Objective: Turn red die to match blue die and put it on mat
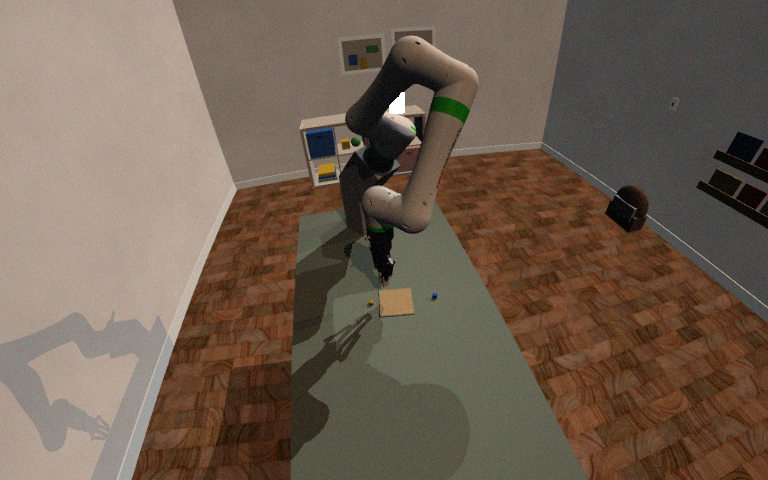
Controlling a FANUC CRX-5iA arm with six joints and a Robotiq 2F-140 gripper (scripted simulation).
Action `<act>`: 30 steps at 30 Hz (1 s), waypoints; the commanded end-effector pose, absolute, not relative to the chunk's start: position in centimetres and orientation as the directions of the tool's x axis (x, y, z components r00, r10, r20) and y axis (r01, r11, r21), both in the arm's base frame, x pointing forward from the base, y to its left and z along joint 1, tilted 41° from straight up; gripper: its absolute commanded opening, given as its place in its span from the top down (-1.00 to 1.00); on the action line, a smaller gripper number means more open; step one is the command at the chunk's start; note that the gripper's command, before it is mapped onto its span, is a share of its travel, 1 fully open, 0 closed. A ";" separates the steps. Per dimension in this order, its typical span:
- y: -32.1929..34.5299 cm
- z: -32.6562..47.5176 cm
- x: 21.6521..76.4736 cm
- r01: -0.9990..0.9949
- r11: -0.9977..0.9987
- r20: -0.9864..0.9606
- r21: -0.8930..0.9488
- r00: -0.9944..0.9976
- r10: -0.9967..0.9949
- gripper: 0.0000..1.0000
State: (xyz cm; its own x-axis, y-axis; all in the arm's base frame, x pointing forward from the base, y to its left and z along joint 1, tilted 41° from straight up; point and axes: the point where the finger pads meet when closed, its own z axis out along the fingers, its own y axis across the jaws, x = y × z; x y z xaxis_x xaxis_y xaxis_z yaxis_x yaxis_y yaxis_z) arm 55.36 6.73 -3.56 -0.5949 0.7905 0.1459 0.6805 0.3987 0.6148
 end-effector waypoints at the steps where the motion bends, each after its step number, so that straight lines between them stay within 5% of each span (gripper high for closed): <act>1: 7.2 -3.1 55.7 0.579 0.503 0.056 0.641 -0.690 0.722 0.87; 23: 9.9 -0.3 57.5 -0.097 0.868 -0.429 0.488 -0.892 0.141 0.87; 30: 10.1 -0.1 57.6 -0.151 0.874 -0.458 0.462 -0.884 0.089 0.87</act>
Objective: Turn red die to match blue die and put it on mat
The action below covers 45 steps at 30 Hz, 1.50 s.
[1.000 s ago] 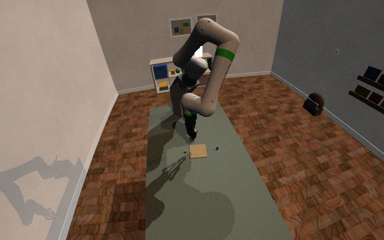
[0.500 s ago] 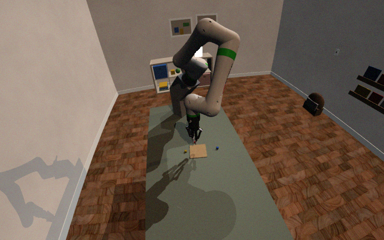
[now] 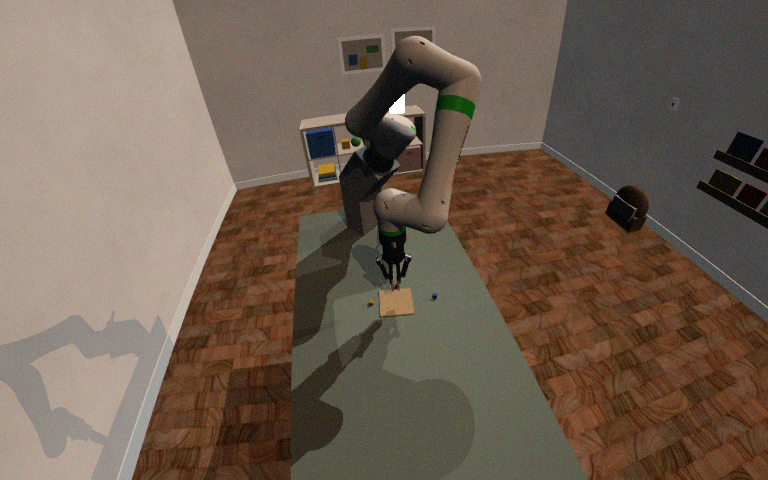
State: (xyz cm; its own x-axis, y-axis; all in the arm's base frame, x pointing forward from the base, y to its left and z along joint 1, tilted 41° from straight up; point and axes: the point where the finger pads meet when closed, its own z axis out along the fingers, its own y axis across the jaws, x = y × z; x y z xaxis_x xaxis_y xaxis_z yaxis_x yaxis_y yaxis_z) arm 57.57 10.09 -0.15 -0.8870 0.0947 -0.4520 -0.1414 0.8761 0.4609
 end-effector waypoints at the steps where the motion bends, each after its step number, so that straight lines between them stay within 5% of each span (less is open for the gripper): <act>1: 10.1 -0.1 57.6 -0.151 0.874 -0.458 0.461 -0.884 0.089 0.87; 45: 10.8 -1.4 56.2 -0.157 0.870 -0.824 0.467 -0.435 0.364 0.87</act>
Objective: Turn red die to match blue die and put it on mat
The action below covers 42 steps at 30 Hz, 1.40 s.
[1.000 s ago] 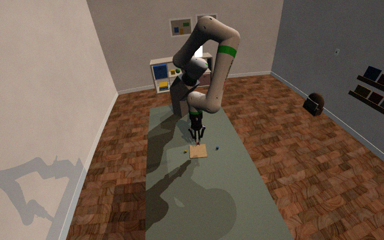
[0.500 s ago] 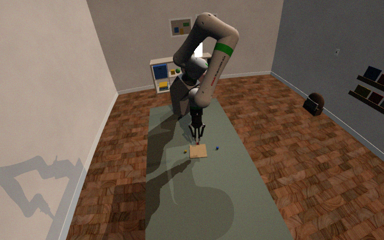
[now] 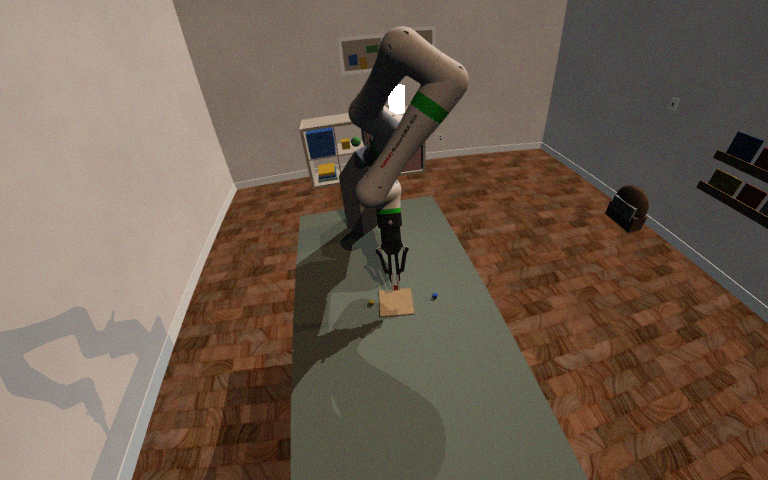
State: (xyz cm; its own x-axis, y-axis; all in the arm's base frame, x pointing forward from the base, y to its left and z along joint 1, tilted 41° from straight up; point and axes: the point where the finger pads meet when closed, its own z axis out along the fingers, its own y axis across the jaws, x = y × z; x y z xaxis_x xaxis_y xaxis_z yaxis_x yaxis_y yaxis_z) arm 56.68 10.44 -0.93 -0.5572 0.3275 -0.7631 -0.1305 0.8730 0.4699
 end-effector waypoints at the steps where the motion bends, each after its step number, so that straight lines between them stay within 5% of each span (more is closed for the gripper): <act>1: 10.8 -1.4 56.2 -0.157 0.871 -0.834 0.467 -0.407 0.374 0.87; 25: 10.7 -2.1 55.6 -0.152 0.873 -0.886 0.463 -0.044 0.462 0.87; 42: 11.1 -2.7 55.8 -0.151 0.874 -0.886 0.461 -0.025 0.463 0.87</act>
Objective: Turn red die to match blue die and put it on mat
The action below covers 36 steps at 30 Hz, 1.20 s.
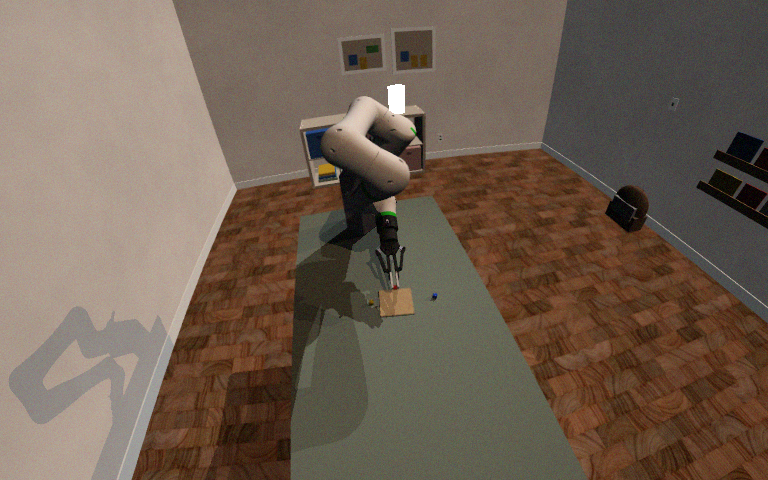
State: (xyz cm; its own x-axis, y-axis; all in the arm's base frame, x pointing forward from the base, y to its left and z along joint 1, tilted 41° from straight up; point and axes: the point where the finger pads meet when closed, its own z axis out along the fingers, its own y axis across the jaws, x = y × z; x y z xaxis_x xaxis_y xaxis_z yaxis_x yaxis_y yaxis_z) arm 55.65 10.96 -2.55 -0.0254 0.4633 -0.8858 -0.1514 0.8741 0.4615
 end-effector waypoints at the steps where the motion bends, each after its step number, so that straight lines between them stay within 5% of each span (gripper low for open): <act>1: 11.2 -2.9 55.9 -0.151 0.874 -0.886 0.461 -0.025 0.463 0.87; 36: 14.5 -8.1 58.9 -0.151 0.874 -0.886 0.461 -0.025 0.463 0.87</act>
State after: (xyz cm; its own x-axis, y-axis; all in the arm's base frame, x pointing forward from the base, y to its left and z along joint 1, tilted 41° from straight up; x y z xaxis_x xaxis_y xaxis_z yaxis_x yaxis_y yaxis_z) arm 58.91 14.49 -8.13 -0.0251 0.4634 -0.8858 -0.1512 0.8741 0.4616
